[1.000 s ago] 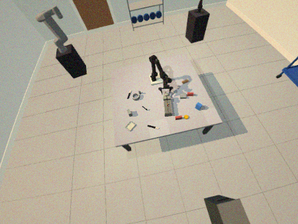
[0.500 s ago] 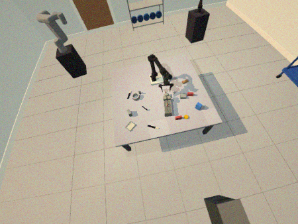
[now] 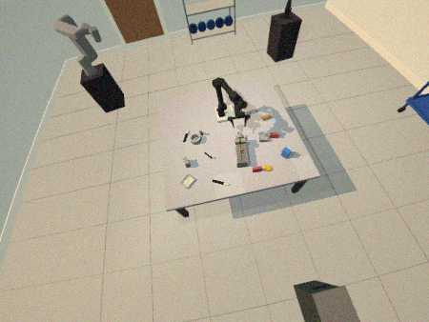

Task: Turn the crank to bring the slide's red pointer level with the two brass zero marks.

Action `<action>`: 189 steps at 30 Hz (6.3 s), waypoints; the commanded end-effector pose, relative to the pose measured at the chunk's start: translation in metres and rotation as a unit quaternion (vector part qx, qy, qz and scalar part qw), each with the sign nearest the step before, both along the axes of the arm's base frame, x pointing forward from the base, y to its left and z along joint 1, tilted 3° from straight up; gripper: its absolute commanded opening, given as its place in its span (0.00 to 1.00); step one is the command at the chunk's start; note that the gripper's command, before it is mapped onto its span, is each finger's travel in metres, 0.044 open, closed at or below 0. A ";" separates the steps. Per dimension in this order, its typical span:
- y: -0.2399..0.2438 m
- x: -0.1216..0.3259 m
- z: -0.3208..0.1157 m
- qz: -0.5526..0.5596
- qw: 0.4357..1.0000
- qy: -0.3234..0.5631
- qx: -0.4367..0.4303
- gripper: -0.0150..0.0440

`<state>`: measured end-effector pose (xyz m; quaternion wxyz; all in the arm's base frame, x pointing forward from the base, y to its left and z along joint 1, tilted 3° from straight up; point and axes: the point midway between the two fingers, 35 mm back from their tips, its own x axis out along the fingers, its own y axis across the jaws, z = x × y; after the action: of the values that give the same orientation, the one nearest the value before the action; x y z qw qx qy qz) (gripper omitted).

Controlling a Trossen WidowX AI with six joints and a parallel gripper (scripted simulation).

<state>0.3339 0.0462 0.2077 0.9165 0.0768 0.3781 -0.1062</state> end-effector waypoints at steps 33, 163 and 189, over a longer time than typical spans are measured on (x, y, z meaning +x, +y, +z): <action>-0.057 0.101 -0.050 0.167 0.985 0.041 0.001 1.00; 0.014 -0.012 -0.165 -0.019 1.000 -0.006 0.004 0.47; 0.024 -0.008 -0.164 -0.019 1.000 -0.006 0.005 0.25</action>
<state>0.3235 0.0621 0.0435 0.9159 0.0865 0.3694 -0.1308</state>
